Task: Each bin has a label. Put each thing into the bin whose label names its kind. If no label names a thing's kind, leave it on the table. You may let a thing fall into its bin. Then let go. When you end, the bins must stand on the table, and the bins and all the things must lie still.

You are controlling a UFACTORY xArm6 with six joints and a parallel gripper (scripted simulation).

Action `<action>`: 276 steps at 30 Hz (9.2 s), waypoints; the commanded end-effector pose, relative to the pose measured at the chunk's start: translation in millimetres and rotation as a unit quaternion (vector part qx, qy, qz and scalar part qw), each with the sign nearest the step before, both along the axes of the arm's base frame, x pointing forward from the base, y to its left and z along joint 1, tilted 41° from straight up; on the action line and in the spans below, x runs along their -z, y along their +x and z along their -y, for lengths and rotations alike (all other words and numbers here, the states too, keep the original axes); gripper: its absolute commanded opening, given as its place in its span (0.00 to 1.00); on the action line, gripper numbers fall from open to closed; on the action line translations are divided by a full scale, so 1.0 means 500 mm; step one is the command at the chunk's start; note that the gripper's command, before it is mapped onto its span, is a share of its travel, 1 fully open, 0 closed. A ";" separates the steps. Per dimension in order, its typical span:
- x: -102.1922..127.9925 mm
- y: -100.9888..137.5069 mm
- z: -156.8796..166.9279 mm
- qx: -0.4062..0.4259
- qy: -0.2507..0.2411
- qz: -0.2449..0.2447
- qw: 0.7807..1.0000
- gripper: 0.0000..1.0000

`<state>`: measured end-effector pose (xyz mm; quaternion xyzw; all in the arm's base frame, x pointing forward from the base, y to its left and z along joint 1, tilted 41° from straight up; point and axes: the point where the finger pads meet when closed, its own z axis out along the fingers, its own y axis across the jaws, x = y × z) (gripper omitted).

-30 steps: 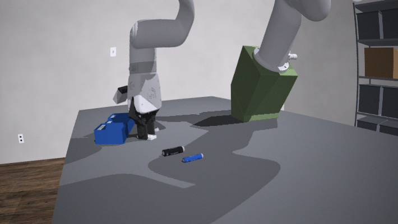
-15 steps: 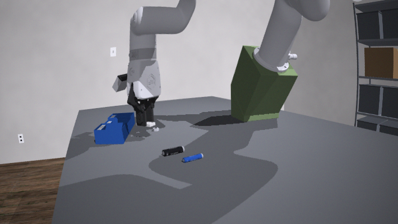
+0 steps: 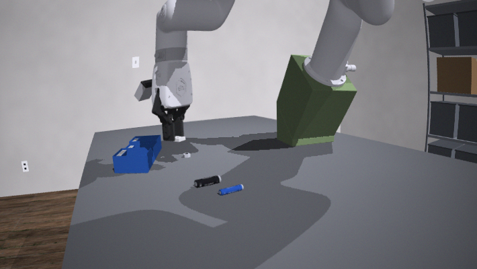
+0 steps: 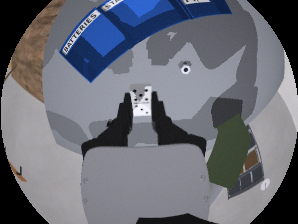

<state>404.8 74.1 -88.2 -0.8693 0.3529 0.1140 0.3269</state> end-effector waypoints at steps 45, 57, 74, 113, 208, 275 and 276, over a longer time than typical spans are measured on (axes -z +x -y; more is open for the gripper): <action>0.218 0.130 0.268 0.181 0.005 -0.139 0.974 0.00; 0.219 0.130 0.269 0.300 0.012 -0.238 0.924 0.00; 0.219 0.129 0.268 0.365 0.016 -0.309 0.878 0.00; 0.275 0.133 0.220 0.365 0.016 -0.309 0.878 0.00; -0.100 -0.047 -0.096 0.622 0.034 -0.544 0.563 0.23; -0.276 -0.144 -0.296 0.656 0.029 -0.559 0.506 0.23; -0.276 -0.144 -0.296 0.656 0.029 -0.559 0.506 0.23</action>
